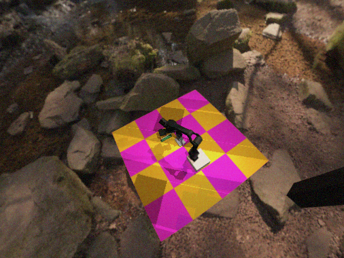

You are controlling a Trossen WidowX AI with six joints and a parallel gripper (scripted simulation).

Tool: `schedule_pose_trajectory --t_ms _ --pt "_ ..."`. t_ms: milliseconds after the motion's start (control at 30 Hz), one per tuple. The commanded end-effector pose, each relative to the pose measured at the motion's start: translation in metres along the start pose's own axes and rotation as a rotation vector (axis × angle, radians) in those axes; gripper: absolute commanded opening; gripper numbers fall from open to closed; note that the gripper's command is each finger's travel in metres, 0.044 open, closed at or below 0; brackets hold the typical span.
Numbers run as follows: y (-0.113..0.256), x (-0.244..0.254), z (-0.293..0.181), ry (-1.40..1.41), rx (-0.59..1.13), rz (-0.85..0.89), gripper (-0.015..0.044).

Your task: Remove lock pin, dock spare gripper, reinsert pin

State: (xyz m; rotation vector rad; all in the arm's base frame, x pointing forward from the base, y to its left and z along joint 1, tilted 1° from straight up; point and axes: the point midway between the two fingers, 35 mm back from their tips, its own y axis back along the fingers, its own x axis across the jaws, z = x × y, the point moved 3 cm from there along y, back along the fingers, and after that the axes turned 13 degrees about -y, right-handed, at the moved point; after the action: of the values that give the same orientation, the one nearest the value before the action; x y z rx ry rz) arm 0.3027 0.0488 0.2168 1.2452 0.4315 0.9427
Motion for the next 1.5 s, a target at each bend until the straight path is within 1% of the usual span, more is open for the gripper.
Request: schedule_pose_trajectory --t_ms 0,267,567,1200,1300,1467 --pt "-0.043 0.024 0.030 0.867 0.146 -0.155 0.0180" --pt "-0.070 0.031 0.040 1.349 0.291 -0.180 0.0180" --pt "-0.098 0.035 0.047 1.868 0.469 -0.138 0.0180" --pt "-0.101 0.038 0.047 1.891 0.477 -0.134 0.0180" --pt "-0.110 0.037 0.045 1.891 0.477 -0.134 0.0180" --pt "-0.139 0.033 0.037 1.891 0.477 -0.134 0.0180"
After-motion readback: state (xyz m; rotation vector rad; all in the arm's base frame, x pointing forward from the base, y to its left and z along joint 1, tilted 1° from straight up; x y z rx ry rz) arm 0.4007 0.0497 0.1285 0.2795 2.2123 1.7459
